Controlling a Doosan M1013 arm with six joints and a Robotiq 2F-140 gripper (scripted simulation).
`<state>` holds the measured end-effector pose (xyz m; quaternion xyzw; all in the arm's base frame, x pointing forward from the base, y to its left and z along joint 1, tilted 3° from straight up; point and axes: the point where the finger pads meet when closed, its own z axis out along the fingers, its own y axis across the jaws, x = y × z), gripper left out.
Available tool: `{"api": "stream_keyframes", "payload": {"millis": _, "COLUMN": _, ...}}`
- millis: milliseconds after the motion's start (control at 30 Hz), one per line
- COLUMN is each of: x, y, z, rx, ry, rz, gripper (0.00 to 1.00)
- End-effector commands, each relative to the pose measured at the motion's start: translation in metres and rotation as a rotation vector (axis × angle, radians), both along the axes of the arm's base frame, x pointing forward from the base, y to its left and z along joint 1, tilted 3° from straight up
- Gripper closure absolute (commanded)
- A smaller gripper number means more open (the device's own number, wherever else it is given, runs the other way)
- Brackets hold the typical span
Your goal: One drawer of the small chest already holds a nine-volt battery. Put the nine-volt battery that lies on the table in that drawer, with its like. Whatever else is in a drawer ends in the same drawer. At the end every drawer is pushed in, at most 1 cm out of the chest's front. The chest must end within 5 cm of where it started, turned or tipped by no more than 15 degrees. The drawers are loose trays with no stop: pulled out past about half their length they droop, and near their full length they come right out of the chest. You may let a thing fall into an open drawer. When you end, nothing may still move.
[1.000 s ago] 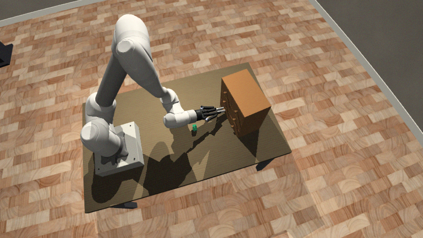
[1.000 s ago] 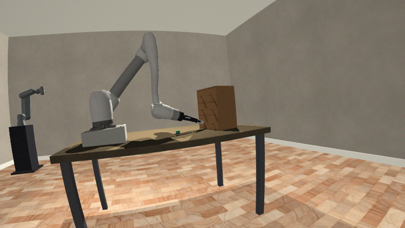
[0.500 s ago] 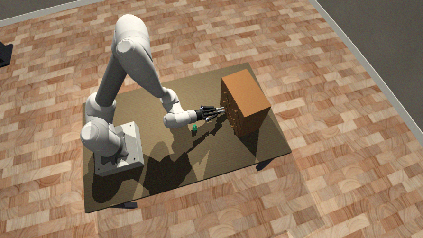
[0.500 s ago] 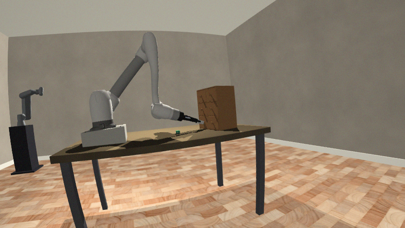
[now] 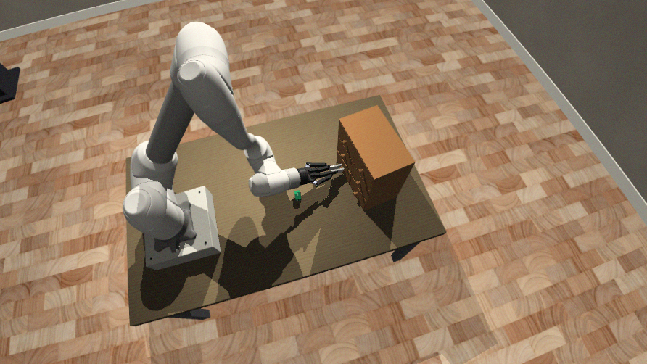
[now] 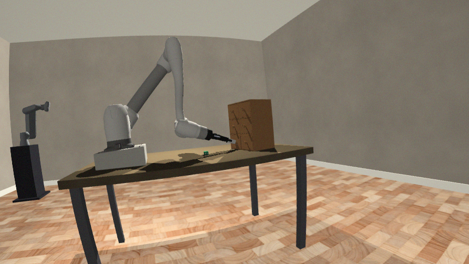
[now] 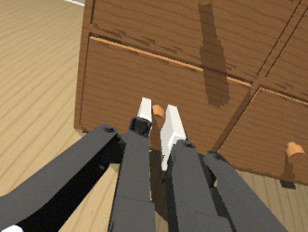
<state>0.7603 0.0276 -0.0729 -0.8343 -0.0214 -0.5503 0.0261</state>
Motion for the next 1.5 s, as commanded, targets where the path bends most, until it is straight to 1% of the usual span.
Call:
{"api": "stream_keyframes", "payload": {"millis": 0, "x": -0.001, "y": 0.0, "z": 0.0, "rx": 0.0, "ry": 0.0, "rz": 0.0, "gripper": 0.92}}
{"api": "stream_keyframes", "payload": {"millis": 500, "x": -0.014, "y": -0.001, "z": 0.001, "rx": 0.0, "ry": 0.0, "rz": 0.0, "gripper": 0.92}}
{"api": "stream_keyframes", "payload": {"millis": 1467, "x": -0.052, "y": -0.003, "z": 0.003, "rx": 0.0, "ry": 0.0, "rz": 0.0, "gripper": 0.92}}
